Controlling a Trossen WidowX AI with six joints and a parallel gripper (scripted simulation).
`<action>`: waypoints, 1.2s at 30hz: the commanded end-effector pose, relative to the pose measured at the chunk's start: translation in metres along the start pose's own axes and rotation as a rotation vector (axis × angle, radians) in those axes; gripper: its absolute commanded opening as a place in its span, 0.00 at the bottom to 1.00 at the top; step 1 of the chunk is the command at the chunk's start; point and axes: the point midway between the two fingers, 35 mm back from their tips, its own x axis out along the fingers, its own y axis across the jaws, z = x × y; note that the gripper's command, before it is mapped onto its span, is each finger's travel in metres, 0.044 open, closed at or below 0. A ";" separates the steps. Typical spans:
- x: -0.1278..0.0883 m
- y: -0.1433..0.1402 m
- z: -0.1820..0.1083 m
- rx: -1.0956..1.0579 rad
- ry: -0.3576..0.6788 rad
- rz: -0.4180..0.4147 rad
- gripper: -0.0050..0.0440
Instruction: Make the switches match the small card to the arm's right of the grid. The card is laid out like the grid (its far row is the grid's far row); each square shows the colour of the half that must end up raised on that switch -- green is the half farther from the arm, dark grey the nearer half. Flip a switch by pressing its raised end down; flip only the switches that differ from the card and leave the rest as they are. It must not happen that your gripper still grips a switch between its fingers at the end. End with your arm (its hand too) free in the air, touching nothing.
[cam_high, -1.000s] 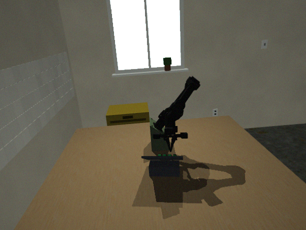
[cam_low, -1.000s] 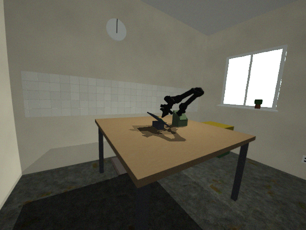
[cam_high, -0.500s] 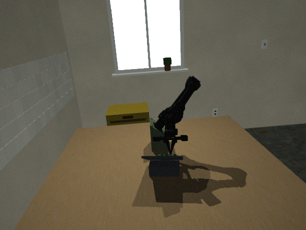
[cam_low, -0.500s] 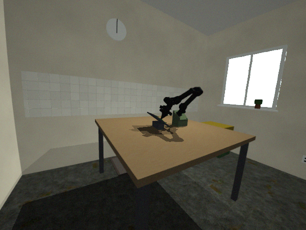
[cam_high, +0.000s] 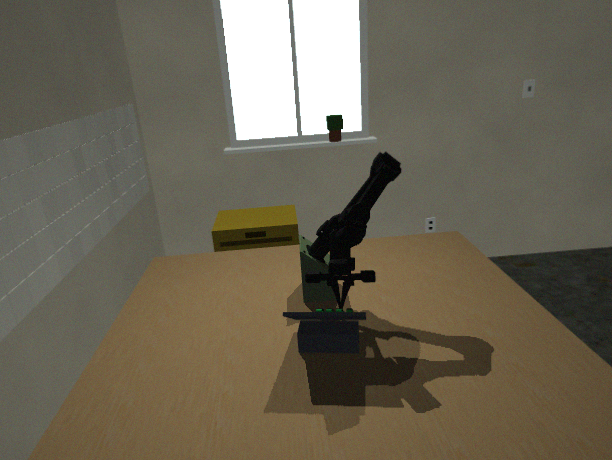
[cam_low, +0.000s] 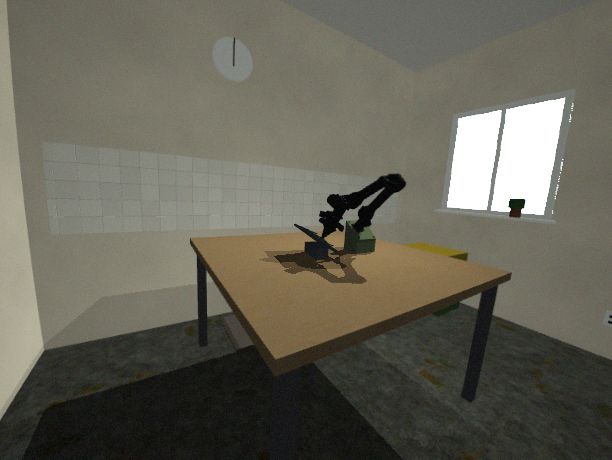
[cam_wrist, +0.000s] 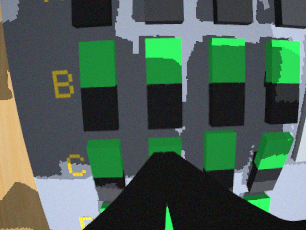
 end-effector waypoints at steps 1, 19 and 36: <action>0.000 -0.001 0.000 0.003 -0.001 -0.003 0.10; 0.002 -0.001 0.000 0.003 -0.001 -0.003 0.10; 0.004 -0.001 0.000 0.003 -0.001 -0.003 0.10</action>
